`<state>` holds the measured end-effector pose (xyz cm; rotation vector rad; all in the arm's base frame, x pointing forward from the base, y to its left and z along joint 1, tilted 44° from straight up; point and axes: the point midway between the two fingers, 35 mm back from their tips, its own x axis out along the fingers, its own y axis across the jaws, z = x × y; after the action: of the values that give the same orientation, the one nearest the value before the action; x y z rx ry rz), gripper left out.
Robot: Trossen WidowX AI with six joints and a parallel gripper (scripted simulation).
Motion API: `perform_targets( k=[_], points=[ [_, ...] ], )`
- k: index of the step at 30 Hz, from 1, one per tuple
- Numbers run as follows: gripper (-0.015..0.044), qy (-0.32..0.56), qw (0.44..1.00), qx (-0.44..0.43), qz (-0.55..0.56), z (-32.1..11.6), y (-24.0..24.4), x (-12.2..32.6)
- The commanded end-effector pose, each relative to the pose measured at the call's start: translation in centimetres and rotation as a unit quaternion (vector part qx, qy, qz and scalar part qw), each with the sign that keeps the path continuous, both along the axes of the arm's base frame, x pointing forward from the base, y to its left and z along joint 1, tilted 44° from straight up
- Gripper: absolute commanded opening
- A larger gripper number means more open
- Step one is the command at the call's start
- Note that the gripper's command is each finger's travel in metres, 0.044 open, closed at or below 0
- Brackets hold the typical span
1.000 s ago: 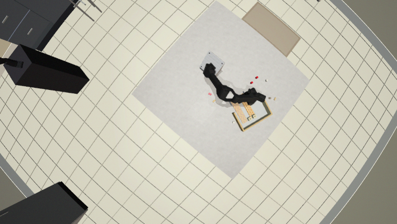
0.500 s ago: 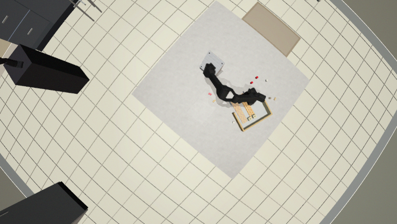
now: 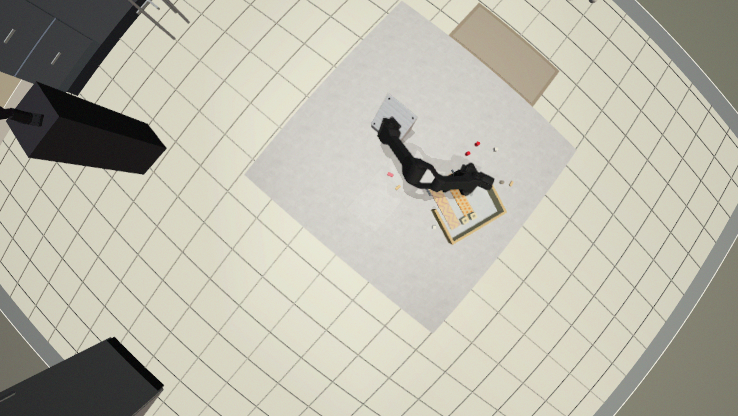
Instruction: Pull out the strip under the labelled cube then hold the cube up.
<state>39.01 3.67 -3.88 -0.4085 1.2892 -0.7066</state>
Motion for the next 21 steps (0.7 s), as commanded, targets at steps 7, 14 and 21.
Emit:
perform_targets(
  k=[7,14,21],
  points=[
    [0.0000,0.001,1.000,-0.002,0.000,-0.2,-0.3,0.1],
    [0.0000,0.001,1.000,-0.002,0.000,-0.3,-0.3,-0.1],
    [0.0000,0.002,1.000,-0.002,0.000,-0.7,-0.1,-1.1]
  ],
)
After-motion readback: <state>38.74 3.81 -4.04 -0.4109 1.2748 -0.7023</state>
